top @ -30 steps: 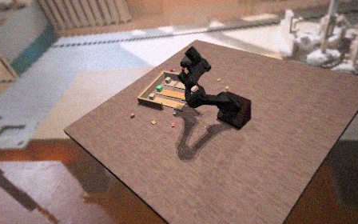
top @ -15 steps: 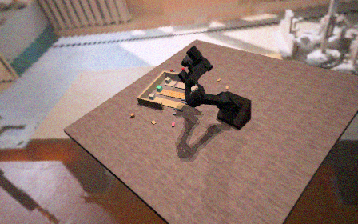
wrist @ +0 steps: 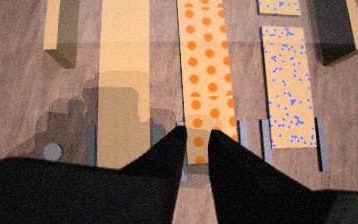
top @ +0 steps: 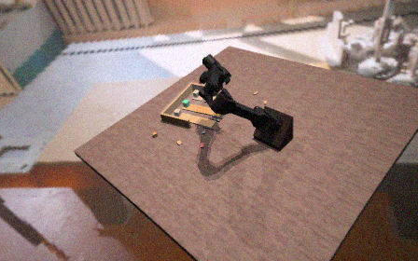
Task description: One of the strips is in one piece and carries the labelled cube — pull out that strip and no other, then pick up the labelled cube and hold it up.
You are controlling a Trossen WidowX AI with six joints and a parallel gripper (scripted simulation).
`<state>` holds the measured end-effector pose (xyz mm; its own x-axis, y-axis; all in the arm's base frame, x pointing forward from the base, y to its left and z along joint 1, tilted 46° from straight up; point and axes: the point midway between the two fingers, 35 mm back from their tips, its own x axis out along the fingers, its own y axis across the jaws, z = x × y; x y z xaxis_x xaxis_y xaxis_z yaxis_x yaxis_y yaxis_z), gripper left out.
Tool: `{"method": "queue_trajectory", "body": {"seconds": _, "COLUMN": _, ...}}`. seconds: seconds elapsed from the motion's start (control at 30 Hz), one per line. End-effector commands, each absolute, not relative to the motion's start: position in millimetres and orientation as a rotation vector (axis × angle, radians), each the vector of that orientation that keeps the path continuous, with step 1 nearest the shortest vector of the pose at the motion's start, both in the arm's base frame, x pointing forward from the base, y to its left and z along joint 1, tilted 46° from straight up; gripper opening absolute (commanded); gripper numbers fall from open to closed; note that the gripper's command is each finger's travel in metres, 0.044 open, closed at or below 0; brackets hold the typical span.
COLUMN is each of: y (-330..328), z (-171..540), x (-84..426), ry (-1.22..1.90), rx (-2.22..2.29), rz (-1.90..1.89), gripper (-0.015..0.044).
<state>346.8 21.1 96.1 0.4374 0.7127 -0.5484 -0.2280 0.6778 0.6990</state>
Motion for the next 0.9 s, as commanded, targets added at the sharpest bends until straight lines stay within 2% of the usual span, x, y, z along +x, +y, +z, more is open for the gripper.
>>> {"method": "queue_trajectory", "body": {"seconds": 0.0, "y": 90, "z": 86, "x": 344, "ry": 1.331, "rx": 0.371, "rz": 0.875, "gripper": 0.0}}
{"method": "queue_trajectory", "body": {"seconds": 0.87, "y": 111, "z": 85, "x": 340, "ry": 1.398, "rx": 0.324, "rz": 0.929, "gripper": 0.0}}
